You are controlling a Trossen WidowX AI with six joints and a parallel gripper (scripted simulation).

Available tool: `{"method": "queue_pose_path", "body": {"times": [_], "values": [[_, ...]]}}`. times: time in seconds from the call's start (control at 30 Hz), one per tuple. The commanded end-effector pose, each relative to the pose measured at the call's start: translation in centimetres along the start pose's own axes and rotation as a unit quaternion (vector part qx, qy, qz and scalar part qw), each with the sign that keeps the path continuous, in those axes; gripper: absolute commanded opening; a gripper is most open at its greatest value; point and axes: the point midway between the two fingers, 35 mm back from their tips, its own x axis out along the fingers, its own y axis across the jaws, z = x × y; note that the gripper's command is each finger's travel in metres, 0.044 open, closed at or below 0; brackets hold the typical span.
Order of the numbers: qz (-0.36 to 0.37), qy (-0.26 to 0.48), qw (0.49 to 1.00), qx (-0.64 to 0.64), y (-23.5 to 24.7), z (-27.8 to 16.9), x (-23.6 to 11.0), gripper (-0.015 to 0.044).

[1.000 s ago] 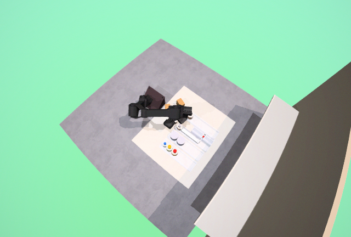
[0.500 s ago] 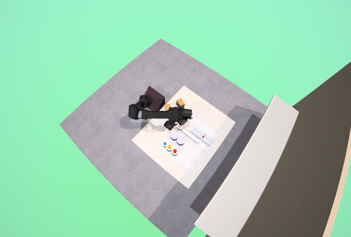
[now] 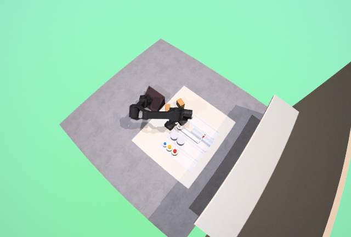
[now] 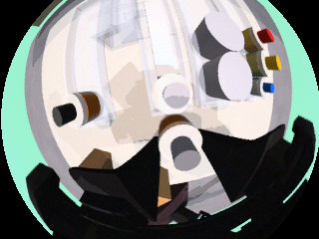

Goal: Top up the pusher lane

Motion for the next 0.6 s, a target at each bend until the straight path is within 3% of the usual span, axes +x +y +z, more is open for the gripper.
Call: {"method": "queue_pose_path", "body": {"times": [0.0,0.57], "values": [[0.0,-0.005,1.0,0.001,-0.06,0.47,-0.16,0.0],[0.0,-0.005,1.0,0.002,-0.06,1.13,-0.16,0.0]]}}
